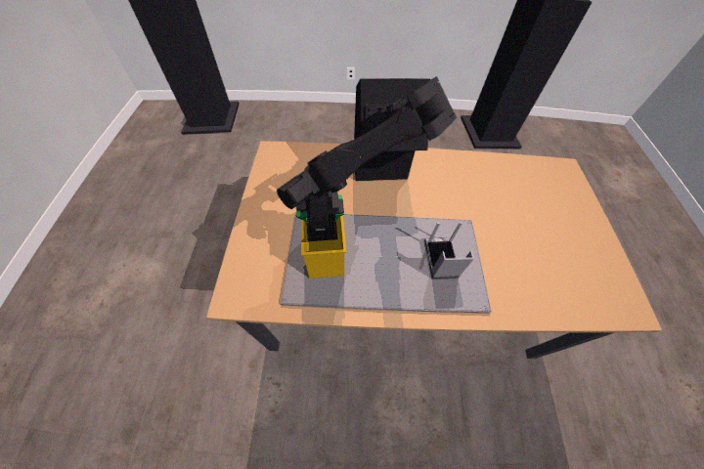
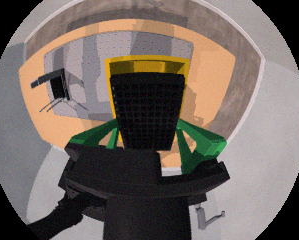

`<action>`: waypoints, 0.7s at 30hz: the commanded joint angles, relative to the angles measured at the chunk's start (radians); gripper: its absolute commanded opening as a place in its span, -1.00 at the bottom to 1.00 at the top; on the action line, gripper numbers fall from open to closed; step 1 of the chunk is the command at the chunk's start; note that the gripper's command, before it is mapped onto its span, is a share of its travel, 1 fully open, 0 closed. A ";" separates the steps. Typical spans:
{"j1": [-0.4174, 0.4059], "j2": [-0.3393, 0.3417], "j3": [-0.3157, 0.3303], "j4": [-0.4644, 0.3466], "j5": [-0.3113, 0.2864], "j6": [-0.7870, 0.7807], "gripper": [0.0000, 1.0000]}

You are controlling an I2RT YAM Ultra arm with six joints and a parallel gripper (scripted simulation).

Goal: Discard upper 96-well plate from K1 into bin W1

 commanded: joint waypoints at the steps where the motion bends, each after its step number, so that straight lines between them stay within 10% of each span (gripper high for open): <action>1: 0.013 -0.005 -0.036 0.038 -0.005 0.017 -1.00; 21: 0.047 0.050 -0.055 0.136 0.025 0.067 -1.00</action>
